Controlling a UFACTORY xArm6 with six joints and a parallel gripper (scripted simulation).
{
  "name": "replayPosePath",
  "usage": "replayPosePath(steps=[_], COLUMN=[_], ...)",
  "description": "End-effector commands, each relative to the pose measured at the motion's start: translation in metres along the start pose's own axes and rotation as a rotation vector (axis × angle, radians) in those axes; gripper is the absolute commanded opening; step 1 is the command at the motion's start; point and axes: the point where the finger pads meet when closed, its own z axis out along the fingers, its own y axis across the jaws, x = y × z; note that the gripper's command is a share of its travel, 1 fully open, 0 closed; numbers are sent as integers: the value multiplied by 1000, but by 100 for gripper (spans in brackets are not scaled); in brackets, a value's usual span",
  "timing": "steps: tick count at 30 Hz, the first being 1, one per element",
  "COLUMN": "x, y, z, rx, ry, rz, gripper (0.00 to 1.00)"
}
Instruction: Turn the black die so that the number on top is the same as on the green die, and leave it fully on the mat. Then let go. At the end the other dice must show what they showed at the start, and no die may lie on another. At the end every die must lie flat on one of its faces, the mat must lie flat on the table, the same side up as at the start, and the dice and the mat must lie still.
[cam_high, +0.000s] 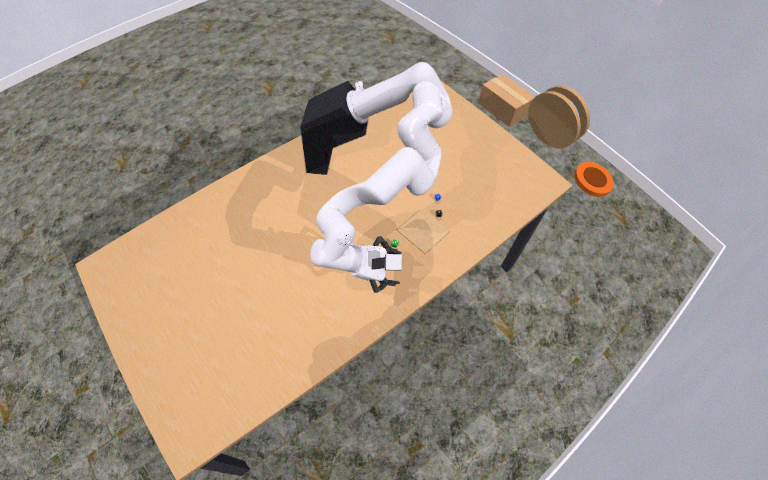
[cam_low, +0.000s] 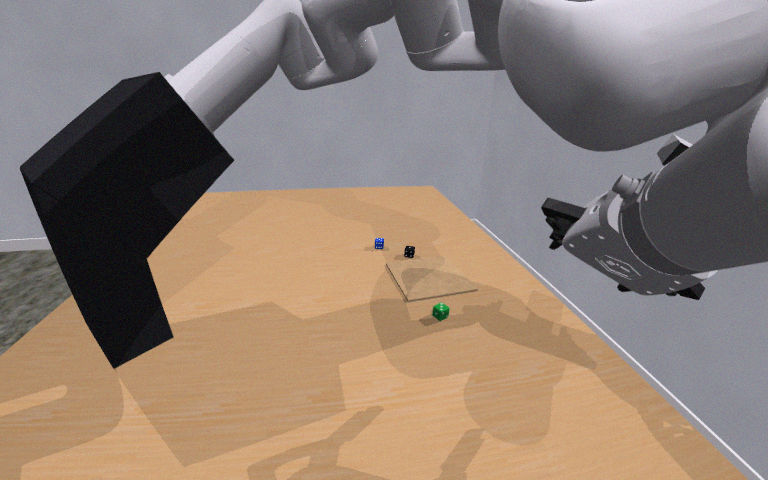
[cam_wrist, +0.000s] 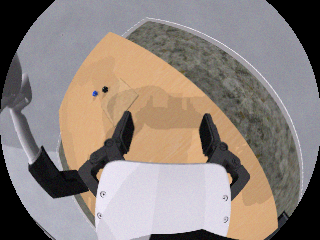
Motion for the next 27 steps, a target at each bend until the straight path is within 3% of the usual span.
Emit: replayPosePath(steps=[1, 19, 27], x=[2, 2, 1], y=[0, 1, 9], z=[-1, -1, 16], rx=[-1, -3, -92], ry=[-1, -2, -94], rz=[-3, 1, 216], gripper=[100, 100, 100])
